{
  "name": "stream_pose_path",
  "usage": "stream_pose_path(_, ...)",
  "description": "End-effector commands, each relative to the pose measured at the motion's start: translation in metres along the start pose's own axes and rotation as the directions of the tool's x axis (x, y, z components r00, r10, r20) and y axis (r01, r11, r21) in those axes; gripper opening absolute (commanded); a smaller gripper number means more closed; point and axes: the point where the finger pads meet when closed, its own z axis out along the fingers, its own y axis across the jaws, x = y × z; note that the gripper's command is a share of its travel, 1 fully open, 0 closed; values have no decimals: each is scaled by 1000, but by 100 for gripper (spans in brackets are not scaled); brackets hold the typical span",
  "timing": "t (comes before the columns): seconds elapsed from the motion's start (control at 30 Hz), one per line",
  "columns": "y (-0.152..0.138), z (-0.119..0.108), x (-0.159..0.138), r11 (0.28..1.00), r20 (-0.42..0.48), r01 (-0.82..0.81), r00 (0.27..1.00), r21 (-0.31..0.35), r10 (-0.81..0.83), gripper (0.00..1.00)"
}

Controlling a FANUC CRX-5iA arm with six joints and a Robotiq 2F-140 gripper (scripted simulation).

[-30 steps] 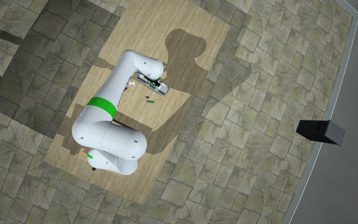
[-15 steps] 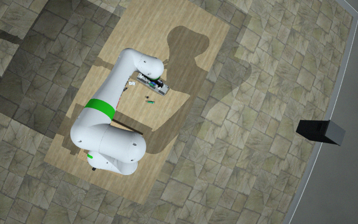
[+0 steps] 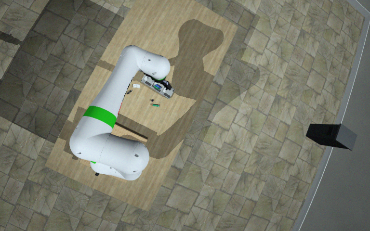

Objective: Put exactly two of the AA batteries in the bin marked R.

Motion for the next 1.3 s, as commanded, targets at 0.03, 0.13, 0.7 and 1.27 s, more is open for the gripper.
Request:
stream_pose_path(0.03,0,-21,0,1000,0,0,1000,0,0,100)
stream_pose_path(0.13,0,-33,0,1000,0,0,1000,0,0,100)
stream_pose_path(0.7,0,-64,0,1000,0,0,1000,0,0,100)
stream_pose_path(1.27,0,-64,0,1000,0,0,1000,0,0,100)
